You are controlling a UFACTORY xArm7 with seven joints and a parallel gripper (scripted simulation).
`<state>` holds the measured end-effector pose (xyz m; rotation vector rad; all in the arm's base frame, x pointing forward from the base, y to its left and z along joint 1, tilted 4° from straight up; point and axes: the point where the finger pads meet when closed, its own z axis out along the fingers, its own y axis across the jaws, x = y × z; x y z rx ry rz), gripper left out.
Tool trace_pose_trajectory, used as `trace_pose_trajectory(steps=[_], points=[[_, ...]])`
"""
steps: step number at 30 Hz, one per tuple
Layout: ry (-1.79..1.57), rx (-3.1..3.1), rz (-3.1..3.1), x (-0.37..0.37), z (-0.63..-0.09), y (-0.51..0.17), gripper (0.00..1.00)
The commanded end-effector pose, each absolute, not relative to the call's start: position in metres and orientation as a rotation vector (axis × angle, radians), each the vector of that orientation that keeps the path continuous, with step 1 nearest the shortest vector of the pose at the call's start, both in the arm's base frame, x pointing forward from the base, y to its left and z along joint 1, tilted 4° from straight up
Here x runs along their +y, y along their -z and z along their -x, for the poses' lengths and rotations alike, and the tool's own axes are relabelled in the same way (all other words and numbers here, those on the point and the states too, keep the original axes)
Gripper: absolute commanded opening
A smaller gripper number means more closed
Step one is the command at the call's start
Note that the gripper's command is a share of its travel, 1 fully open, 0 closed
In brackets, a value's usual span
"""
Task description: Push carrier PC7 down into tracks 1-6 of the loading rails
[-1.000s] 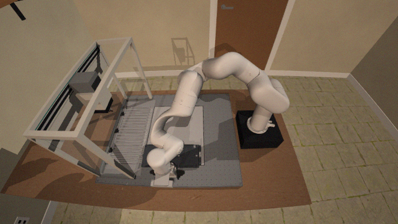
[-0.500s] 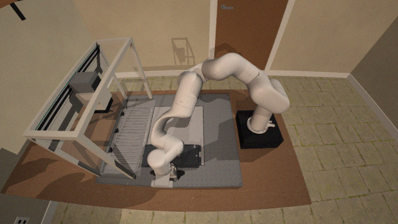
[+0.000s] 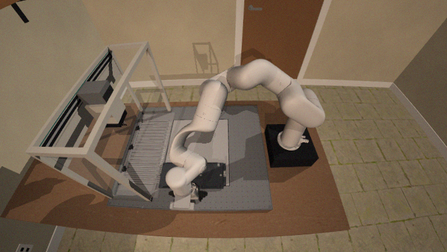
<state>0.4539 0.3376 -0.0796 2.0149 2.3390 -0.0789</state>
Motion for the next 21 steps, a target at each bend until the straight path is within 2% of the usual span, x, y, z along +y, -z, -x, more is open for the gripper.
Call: trace_pose_trajectory(steps=[1,21], points=[[0.071,2.339,-2.014,0.3365,-0.4556,0.0772,1.0],[0.071,2.339,-2.014,0.3281,-0.4569,0.0766,1.0]])
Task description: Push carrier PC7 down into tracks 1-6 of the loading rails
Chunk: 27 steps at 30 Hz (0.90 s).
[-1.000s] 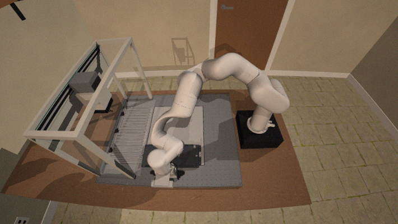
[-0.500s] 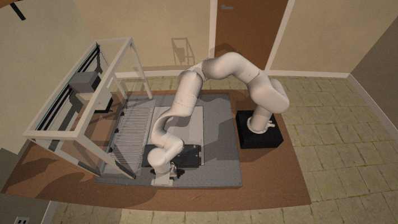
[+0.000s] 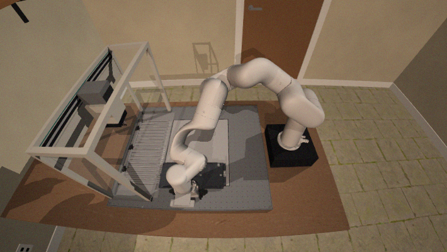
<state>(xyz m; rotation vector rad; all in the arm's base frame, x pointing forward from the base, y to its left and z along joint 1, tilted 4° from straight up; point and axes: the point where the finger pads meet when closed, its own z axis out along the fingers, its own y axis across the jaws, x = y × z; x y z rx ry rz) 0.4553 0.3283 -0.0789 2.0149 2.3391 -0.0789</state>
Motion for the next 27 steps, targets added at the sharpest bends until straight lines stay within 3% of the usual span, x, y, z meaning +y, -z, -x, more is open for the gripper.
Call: trace_pose_trajectory(steps=[1,27], points=[[0.071,2.339,-2.014,0.328,-0.457,0.077,1.0],[0.071,2.339,-2.014,0.316,-0.459,0.076,1.0]])
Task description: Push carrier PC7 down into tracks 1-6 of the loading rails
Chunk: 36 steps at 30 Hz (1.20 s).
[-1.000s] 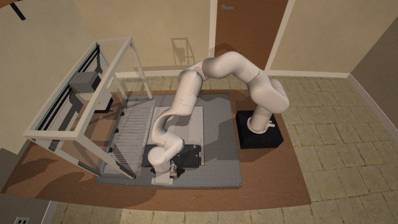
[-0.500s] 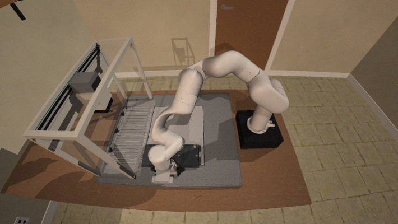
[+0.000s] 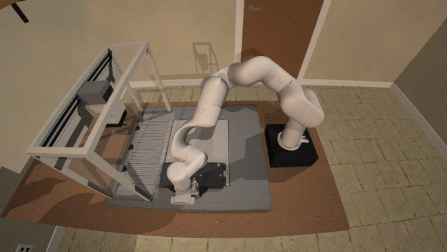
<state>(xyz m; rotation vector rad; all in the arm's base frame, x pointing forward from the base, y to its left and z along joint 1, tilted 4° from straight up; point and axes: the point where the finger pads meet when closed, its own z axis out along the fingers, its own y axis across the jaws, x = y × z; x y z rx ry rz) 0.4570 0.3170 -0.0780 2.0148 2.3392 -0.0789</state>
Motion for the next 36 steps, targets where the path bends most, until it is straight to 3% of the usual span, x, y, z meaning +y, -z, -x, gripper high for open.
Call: trace_pose_trajectory(steps=[1,36], points=[[0.071,2.339,-2.014,0.316,-0.459,0.076,1.0],[0.072,2.339,-2.014,0.3,-0.461,0.075,1.0]])
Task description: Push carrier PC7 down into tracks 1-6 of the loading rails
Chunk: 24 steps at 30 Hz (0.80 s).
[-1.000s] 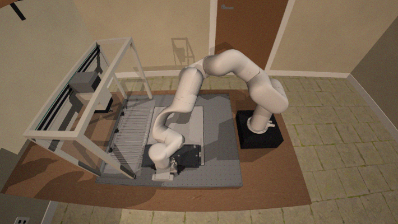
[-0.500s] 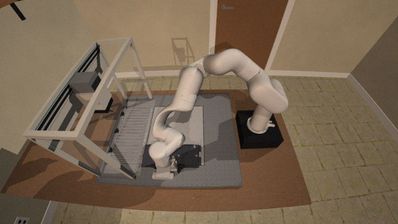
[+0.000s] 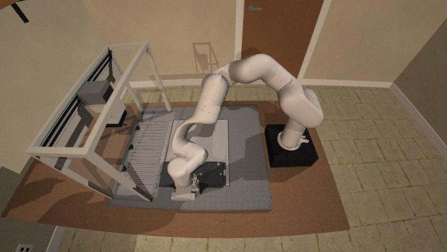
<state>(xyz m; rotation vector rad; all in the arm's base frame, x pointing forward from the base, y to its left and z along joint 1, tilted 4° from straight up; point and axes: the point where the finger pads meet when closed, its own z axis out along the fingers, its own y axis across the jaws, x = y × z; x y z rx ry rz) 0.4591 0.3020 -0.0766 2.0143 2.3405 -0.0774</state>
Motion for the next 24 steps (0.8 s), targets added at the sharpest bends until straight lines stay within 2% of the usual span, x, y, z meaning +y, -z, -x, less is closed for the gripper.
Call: trace_pose_trajectory(steps=[1,24], points=[[0.072,2.339,-2.014,0.2999,-0.4611,0.0746,1.0],[0.072,2.339,-2.014,0.2905,-0.4626,0.0739,1.0]])
